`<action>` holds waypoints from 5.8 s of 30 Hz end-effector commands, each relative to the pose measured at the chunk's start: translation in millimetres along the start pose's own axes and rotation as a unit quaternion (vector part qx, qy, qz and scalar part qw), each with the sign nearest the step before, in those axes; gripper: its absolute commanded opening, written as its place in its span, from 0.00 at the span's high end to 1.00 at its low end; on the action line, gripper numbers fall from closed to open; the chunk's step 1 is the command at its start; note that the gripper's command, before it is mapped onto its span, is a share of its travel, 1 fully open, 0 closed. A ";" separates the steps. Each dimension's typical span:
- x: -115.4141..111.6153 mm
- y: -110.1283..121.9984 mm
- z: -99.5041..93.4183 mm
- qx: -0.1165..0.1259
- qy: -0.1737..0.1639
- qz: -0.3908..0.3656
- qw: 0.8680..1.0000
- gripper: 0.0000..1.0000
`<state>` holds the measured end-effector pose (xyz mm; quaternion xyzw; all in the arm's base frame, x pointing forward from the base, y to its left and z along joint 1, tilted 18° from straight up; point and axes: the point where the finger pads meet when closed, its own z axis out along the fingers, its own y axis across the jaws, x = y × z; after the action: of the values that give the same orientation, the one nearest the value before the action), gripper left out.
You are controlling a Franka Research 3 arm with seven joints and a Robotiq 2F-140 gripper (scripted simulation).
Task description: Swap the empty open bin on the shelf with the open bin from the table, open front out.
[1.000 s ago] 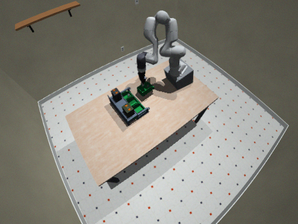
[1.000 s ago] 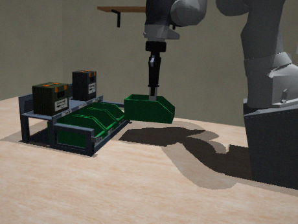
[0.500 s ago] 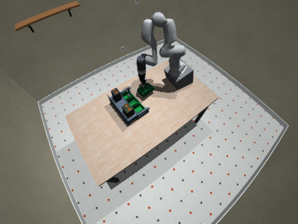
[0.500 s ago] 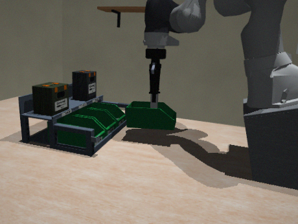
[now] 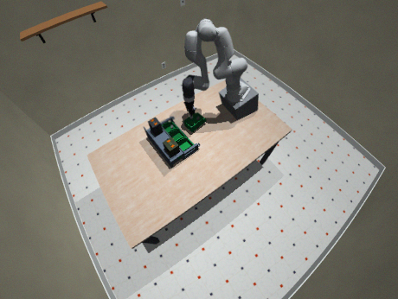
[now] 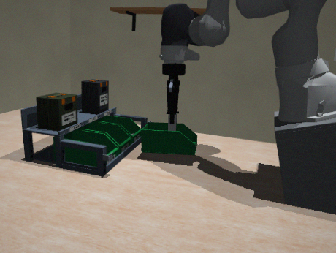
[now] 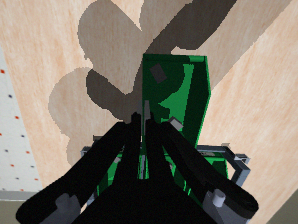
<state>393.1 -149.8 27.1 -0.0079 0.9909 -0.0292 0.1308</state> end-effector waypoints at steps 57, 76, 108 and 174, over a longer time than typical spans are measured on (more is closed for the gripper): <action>-14.4 2.2 19.9 0.000 -0.021 0.015 1.000 1.00; -12.5 2.4 26.2 0.000 -0.021 0.015 1.000 1.00; -10.4 0.9 27.8 0.000 -0.021 0.015 1.000 1.00; -9.8 0.9 11.9 0.000 -0.021 0.015 1.000 0.85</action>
<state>405.5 -152.2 13.7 0.0182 0.9879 -0.0305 0.1510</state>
